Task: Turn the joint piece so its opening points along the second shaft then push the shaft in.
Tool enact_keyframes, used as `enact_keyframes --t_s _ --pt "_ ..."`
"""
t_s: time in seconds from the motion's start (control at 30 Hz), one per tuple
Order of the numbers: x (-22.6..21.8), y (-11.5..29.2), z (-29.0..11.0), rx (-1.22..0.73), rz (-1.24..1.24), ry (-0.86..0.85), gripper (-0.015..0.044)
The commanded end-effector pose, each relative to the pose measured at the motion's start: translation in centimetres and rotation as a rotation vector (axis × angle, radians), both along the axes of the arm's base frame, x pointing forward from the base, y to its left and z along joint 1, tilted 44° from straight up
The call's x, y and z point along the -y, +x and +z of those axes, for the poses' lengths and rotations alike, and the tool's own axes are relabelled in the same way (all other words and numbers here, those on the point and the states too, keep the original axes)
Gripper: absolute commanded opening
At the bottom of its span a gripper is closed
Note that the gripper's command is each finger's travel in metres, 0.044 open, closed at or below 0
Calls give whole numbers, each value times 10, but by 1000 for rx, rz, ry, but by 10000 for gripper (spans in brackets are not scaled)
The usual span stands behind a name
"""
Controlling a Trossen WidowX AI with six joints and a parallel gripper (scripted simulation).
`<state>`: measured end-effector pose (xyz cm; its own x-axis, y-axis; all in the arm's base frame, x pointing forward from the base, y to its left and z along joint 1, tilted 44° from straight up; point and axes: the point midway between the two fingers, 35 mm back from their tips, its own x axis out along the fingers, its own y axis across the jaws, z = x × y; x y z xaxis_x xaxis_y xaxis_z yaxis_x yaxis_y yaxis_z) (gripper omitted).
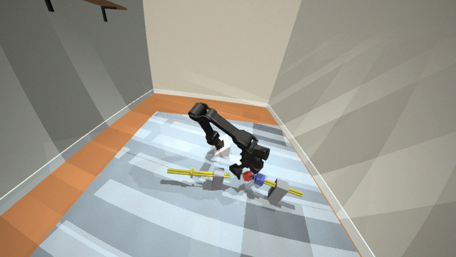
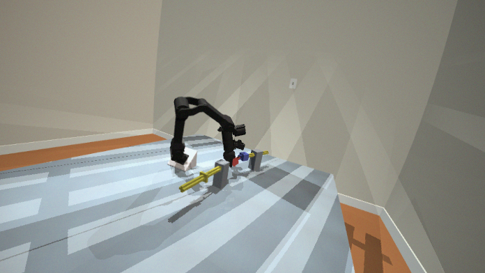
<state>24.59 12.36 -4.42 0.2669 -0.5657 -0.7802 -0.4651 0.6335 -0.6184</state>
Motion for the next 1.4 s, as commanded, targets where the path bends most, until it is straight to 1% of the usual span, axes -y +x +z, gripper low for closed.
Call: enact_keyframes --t_s 0.0,0.7,1.03,1.37 --pt "-3 9 -2 3 5 0 440" --pt "13 18 -25 4 5 -1 440" --pt "13 18 -25 4 5 -1 182" --pt "13 18 -25 4 5 -1 182"
